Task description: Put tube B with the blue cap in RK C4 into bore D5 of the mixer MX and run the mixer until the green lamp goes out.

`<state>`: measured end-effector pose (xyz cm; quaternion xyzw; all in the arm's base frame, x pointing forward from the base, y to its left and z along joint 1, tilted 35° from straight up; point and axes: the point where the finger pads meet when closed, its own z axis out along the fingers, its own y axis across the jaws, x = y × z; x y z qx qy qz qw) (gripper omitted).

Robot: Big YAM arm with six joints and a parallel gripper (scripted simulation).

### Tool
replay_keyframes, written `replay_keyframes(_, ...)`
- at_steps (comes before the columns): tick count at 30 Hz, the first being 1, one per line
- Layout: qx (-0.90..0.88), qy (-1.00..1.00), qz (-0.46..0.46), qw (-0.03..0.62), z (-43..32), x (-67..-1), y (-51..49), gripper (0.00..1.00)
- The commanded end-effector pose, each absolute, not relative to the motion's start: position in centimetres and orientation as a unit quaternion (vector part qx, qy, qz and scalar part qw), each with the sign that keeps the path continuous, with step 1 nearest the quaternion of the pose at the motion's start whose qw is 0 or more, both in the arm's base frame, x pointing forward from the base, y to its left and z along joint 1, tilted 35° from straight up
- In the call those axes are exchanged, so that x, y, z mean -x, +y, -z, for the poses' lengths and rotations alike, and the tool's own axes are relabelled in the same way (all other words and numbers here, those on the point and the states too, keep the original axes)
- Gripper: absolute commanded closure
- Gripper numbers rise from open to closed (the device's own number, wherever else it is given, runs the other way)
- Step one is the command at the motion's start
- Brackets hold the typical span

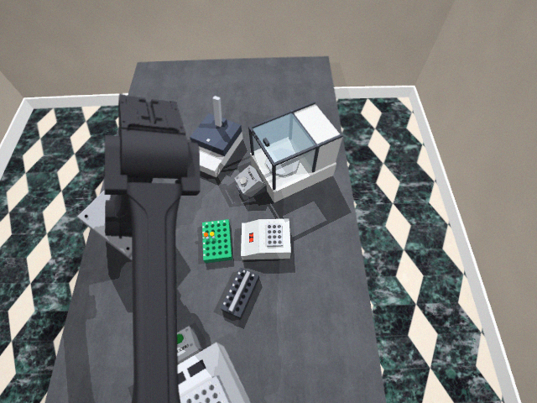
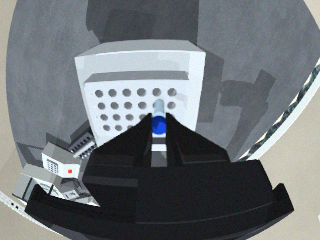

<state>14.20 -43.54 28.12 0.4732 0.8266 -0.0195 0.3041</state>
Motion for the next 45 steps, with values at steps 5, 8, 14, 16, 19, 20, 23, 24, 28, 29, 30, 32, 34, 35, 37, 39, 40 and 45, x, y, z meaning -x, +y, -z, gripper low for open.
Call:
replay_keyframes(5,-0.472,0.825,0.021,0.31,-28.21,-14.78,-43.12,0.91)
replay_keyframes(8,-0.472,0.825,0.022,0.31,-28.35,-14.72,-43.02,0.91)
replay_keyframes(14,-0.472,0.825,0.022,0.31,-28.34,-14.71,-43.01,0.91)
replay_keyframes(16,-0.471,0.825,0.024,0.312,-28.51,-14.79,-42.91,0.91)
replay_keyframes(19,-0.47,0.825,0.026,0.313,-28.7,-14.77,-42.84,0.91)
replay_keyframes(20,-0.471,0.824,0.026,0.313,-28.69,-14.72,-42.85,0.91)
replay_keyframes(23,-0.472,0.825,0.024,0.311,-28.47,-14.74,-42.87,0.91)
replay_keyframes(24,-0.472,0.825,0.024,0.311,-28.47,-14.75,-42.84,0.91)
replay_keyframes(28,-0.47,0.825,0.026,0.313,-28.68,-14.78,-42.73,0.91)
replay_keyframes(29,-0.47,0.825,0.026,0.313,-28.68,-14.78,-42.73,0.91)
replay_keyframes(30,-0.472,0.824,0.024,0.311,-28.42,-14.71,-42.85,0.91)
replay_keyframes(32,-0.472,0.824,0.024,0.311,-28.4,-14.7,-42.83,0.91)
replay_keyframes(34,-0.472,0.824,0.025,0.312,-28.54,-14.68,-42.7,0.91)
replay_keyframes(35,-0.472,0.824,0.024,0.311,-28.5,-14.69,-42.69,0.91)
replay_keyframes(37,-0.472,0.825,0.024,0.311,-28.43,-14.72,-42.71,0.91)
replay_keyframes(39,-0.471,0.825,0.024,0.311,-28.45,-14.76,-42.68,0.91)
replay_keyframes(40,-0.471,0.825,0.024,0.311,-28.46,-14.78,-42.68,0.91)
replay_keyframes(45,-0.472,0.825,0.024,0.311,-28.46,-14.74,-42.69,0.91)
